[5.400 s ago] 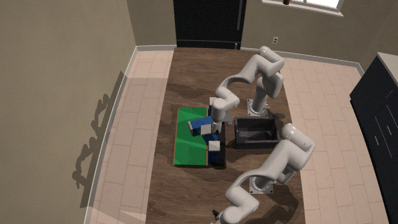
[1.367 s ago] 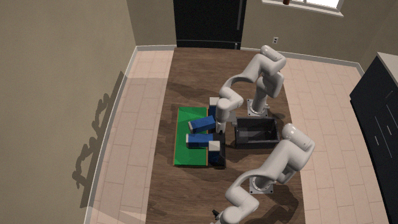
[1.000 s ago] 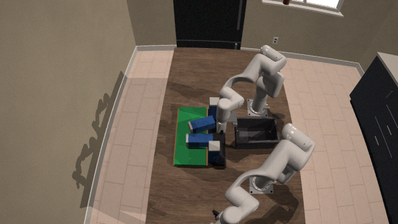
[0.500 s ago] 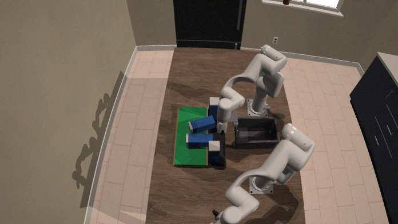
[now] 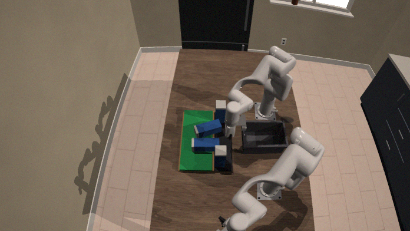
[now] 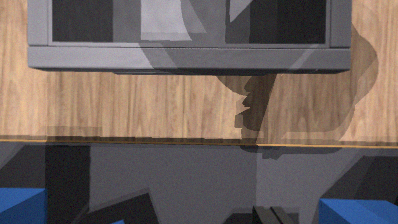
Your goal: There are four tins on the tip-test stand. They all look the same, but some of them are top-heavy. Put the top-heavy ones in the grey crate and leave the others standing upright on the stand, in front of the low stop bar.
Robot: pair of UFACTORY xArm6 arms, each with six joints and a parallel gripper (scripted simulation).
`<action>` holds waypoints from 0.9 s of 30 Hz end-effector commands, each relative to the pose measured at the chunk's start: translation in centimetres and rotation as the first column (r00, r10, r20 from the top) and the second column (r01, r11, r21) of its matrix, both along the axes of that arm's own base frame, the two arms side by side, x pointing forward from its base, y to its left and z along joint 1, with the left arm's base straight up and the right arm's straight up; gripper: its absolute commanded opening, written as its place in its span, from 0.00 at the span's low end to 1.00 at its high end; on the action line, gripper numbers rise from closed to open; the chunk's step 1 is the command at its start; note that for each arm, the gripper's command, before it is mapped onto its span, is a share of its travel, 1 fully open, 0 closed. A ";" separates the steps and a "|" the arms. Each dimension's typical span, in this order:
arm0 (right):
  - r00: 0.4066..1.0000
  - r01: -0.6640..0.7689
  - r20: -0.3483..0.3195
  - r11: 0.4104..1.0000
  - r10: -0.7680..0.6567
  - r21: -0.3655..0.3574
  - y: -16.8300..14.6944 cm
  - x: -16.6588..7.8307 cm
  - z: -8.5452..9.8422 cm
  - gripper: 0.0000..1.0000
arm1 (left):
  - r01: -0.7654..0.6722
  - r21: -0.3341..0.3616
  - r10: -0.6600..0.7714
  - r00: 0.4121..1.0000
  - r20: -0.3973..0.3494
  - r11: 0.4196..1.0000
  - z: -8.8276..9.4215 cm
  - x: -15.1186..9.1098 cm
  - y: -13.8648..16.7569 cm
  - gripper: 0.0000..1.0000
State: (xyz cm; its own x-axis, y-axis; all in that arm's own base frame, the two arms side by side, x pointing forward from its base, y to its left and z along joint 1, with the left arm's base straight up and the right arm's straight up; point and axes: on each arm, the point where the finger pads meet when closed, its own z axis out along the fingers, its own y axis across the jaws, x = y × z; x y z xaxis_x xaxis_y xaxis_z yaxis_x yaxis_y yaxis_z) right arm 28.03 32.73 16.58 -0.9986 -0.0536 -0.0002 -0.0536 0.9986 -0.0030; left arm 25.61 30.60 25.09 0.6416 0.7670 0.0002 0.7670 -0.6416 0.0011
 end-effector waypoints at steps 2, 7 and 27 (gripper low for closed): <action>1.000 0.000 0.003 1.000 0.000 0.004 0.1 -0.6 0.2 0.00 | 0.000 0.003 0.000 1.000 0.003 1.000 0.2 0.1 0.1 1.00; 1.000 0.000 0.003 1.000 0.000 0.004 0.0 -0.7 0.2 0.00 | 0.000 0.003 0.000 1.000 0.003 1.000 0.2 0.1 0.1 1.00; 1.000 0.001 0.003 1.000 -0.001 0.004 0.0 -1.5 0.2 0.00 | 0.000 0.003 0.000 1.000 0.003 1.000 0.2 0.1 0.1 1.00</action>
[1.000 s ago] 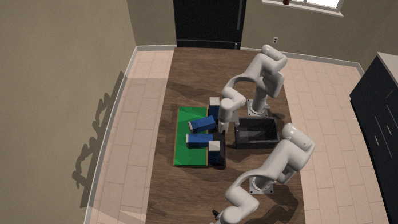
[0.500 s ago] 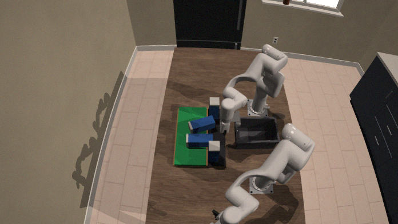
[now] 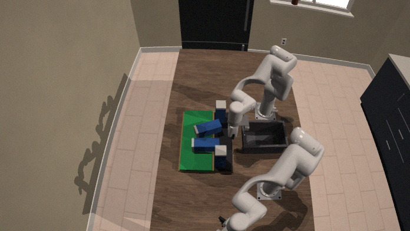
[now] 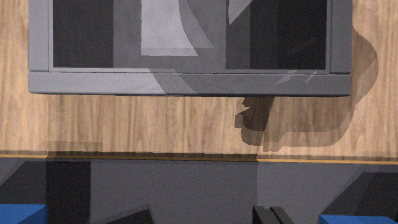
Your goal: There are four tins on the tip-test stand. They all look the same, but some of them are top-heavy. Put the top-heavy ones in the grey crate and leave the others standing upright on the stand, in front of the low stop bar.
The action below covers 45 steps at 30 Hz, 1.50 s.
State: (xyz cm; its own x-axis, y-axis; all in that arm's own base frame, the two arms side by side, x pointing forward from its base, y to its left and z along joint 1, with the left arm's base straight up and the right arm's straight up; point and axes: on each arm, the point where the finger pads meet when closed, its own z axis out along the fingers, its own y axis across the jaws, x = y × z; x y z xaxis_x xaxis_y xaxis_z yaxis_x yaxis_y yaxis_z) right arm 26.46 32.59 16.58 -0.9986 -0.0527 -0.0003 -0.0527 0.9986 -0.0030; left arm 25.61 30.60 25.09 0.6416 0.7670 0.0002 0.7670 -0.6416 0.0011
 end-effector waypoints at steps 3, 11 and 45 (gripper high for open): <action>1.000 0.000 0.003 1.000 0.000 0.004 0.1 0.1 0.2 0.00 | 0.000 0.003 0.000 1.000 0.003 1.000 0.2 0.1 0.1 1.00; 1.000 0.000 0.003 1.000 0.000 0.004 0.1 0.1 0.2 0.00 | 0.000 0.003 0.000 1.000 0.003 1.000 0.2 0.1 0.1 1.00; 1.000 0.001 0.003 1.000 -0.001 0.004 0.1 0.1 8.2 0.00 | 0.000 0.003 0.000 1.000 0.003 1.000 0.2 0.1 0.1 1.00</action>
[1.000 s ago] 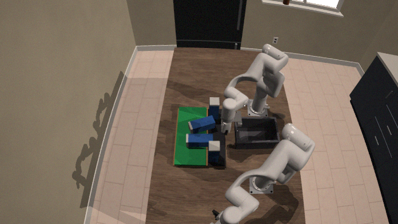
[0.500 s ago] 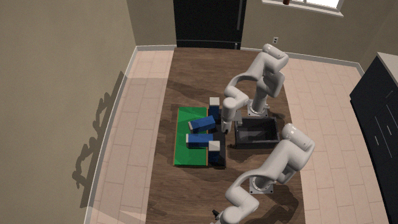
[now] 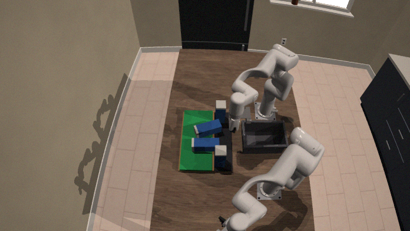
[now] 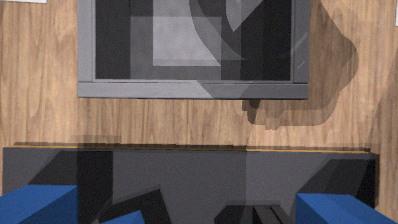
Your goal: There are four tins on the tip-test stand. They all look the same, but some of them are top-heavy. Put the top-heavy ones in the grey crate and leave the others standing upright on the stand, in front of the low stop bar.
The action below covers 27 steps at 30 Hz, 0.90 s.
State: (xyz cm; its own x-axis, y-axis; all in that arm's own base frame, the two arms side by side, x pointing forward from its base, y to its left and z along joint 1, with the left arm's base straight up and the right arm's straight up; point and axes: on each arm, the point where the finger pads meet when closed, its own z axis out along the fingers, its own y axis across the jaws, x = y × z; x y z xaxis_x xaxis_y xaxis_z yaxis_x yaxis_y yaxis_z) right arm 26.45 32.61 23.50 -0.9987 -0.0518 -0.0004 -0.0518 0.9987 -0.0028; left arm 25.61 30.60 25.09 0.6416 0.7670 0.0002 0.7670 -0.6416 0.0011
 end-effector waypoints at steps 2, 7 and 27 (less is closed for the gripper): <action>1.000 0.000 0.003 1.000 0.000 0.004 0.1 0.1 1.3 0.00 | 0.000 0.003 0.000 1.000 0.003 1.000 0.2 0.1 0.1 1.00; 1.000 0.000 0.003 1.000 0.000 0.004 0.1 0.1 1.3 0.00 | 0.000 0.003 0.000 1.000 0.003 1.000 0.2 0.1 0.1 1.00; 1.000 0.000 0.002 1.000 0.000 0.003 0.1 0.1 1.3 1.00 | 0.000 0.003 0.000 1.000 0.003 1.000 0.2 0.1 0.1 1.00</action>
